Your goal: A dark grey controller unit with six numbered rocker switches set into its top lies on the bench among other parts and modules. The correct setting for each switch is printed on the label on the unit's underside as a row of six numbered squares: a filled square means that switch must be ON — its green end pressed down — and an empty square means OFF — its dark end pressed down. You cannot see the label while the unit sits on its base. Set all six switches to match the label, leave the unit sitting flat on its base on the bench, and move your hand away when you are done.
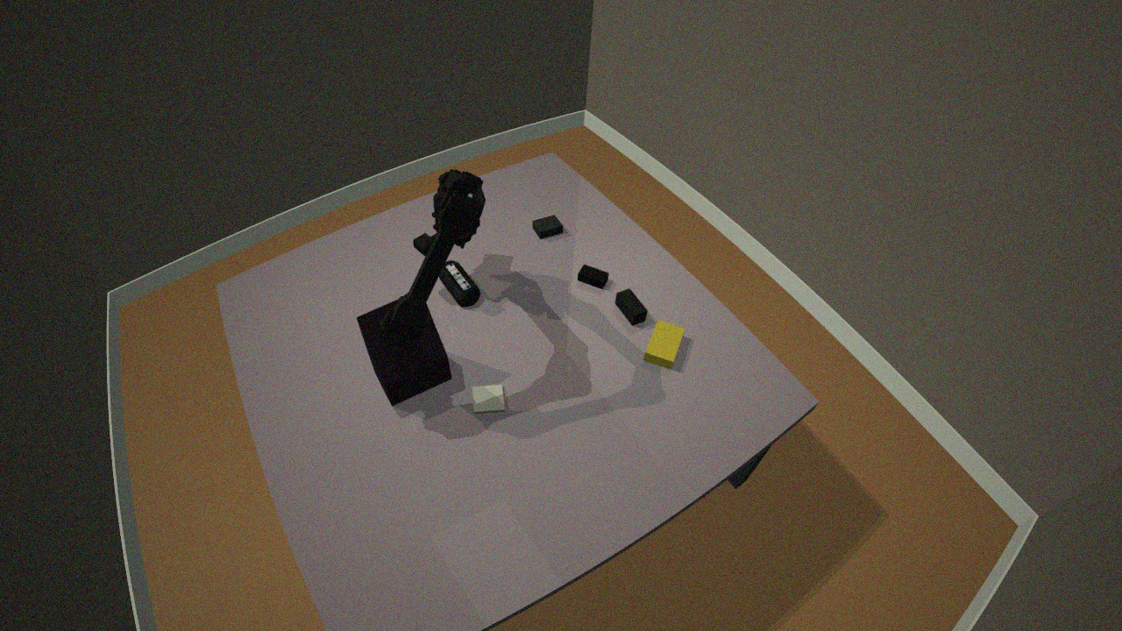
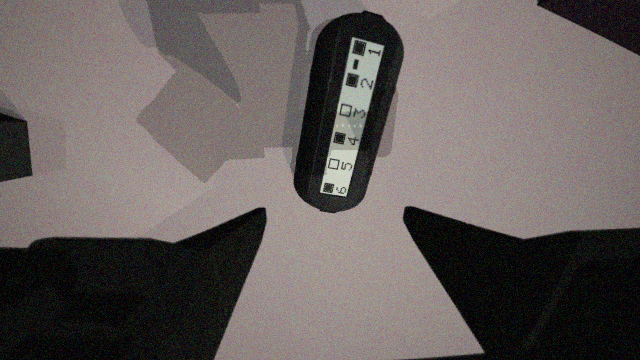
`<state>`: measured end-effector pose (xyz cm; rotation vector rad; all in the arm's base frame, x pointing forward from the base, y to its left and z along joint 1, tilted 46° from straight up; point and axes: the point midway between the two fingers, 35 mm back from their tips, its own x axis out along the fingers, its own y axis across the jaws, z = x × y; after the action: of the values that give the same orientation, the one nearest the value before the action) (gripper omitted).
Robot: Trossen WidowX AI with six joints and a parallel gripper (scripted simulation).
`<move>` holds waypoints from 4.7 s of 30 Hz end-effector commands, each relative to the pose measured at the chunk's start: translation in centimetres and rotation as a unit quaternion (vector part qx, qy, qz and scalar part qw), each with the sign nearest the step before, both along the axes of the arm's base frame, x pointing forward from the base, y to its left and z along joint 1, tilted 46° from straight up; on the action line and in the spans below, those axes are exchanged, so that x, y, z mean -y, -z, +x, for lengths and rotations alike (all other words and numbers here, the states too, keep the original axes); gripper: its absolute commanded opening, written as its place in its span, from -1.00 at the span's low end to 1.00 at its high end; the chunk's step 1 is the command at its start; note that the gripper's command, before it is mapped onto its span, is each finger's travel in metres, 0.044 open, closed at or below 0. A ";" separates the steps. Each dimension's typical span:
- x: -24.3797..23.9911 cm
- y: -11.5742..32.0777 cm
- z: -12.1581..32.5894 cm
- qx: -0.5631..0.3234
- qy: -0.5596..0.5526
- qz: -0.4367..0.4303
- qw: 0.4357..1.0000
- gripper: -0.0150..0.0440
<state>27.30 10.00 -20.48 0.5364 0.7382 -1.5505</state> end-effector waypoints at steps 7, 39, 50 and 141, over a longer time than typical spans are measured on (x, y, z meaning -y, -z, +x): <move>-0.1 0.0 -0.3 0.071 0.059 -0.013 0.996 1.00; 3.4 3.5 -0.7 0.070 0.058 -0.014 0.996 1.00; 4.3 4.3 -0.9 0.071 0.059 -0.015 0.996 0.82; 2.3 -1.0 -0.6 0.070 0.059 -0.015 0.996 0.65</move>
<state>26.51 7.49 -20.07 0.6626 0.5881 -1.6158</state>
